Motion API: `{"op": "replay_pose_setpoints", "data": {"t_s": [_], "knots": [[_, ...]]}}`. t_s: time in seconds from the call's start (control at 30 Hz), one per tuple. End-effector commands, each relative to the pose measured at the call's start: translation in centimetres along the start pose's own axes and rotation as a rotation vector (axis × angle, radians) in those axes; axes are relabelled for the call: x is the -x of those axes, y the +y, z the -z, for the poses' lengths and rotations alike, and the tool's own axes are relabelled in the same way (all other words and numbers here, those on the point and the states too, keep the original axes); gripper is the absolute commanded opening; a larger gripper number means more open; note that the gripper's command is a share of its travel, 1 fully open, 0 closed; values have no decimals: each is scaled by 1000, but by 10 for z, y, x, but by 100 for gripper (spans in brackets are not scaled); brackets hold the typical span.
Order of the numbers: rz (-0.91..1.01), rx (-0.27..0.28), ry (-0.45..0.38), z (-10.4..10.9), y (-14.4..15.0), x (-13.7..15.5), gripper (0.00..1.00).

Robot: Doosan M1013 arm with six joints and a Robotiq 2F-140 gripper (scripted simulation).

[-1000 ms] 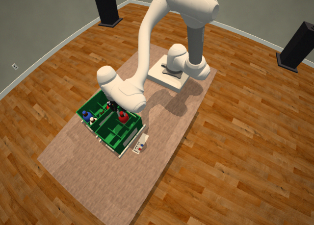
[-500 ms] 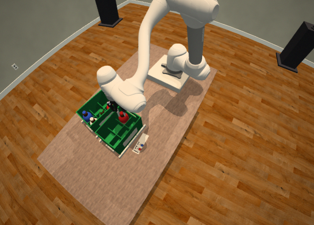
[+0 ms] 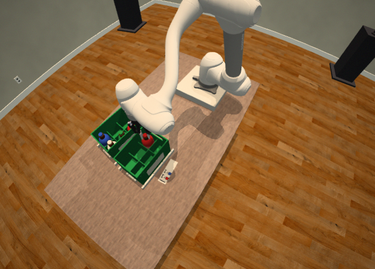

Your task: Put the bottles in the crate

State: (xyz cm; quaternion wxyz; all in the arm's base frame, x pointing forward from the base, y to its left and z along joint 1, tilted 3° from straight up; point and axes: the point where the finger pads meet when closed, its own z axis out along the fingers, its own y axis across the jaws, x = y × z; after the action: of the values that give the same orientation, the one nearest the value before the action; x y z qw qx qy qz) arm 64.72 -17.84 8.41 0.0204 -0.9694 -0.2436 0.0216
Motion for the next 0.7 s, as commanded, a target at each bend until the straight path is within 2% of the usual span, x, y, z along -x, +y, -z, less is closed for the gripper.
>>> {"op": "replay_pose_setpoints", "data": {"t_s": [0.0, 0.37, 0.4, 0.67], "knots": [[0, 0, 0, 0, 0, 0, 0], [0, 0, 0, 0, 0, 0, 0], [0, 0, 0, -2, 0, 0, 38], [0, 0, 0, -2, 0, 0, 38]]}}
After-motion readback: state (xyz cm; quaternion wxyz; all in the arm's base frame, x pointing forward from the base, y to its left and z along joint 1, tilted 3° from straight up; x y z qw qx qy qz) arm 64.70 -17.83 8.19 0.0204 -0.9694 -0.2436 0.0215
